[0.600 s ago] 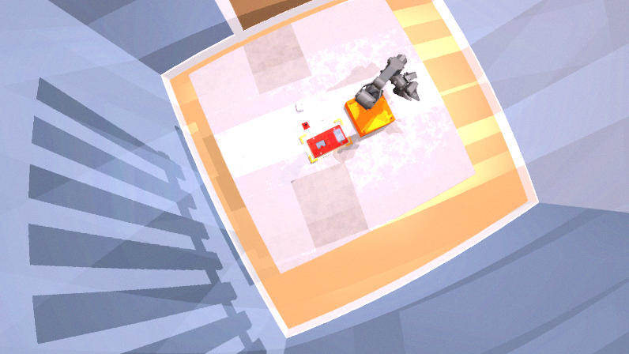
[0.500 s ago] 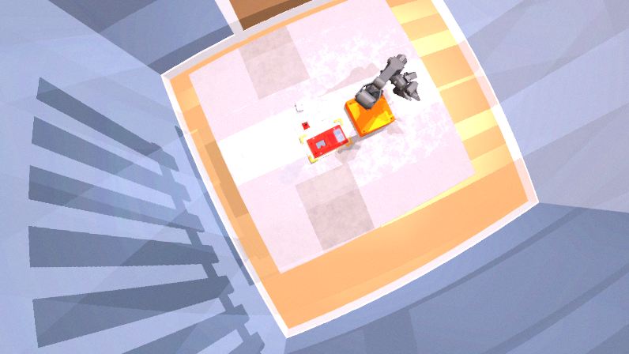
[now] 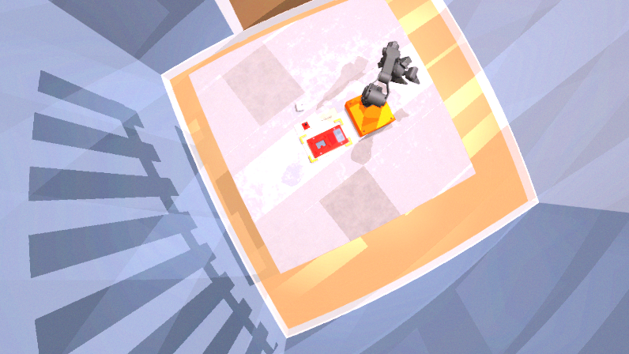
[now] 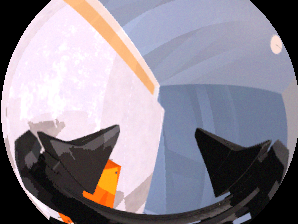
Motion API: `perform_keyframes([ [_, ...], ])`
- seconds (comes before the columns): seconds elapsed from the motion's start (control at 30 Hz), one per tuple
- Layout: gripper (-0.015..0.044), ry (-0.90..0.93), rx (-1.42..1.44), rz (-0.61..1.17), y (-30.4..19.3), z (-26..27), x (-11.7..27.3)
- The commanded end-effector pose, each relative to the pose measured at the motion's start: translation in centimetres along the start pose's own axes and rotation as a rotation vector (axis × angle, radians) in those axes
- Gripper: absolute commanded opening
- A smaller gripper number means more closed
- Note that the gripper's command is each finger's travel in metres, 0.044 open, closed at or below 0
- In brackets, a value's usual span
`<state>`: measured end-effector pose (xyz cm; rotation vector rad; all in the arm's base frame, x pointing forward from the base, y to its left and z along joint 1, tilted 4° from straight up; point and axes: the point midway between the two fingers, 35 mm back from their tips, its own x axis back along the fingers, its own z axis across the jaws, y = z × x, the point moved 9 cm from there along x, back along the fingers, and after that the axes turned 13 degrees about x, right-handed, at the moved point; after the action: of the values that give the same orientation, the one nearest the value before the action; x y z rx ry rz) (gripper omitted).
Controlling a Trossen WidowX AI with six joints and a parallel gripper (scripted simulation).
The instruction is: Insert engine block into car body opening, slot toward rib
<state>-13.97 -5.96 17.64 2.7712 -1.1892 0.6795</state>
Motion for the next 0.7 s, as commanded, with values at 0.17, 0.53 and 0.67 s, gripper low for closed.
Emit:
perform_keyframes([
  [0.17,0.0440,0.102,0.128,-0.205,2.8,0.7,4.1],
  [0.53,0.0440,0.223,0.331,-0.460,4.9,2.5,10.6],
  [0.67,0.0440,0.263,0.415,-0.550,5.0,3.4,13.2],
])
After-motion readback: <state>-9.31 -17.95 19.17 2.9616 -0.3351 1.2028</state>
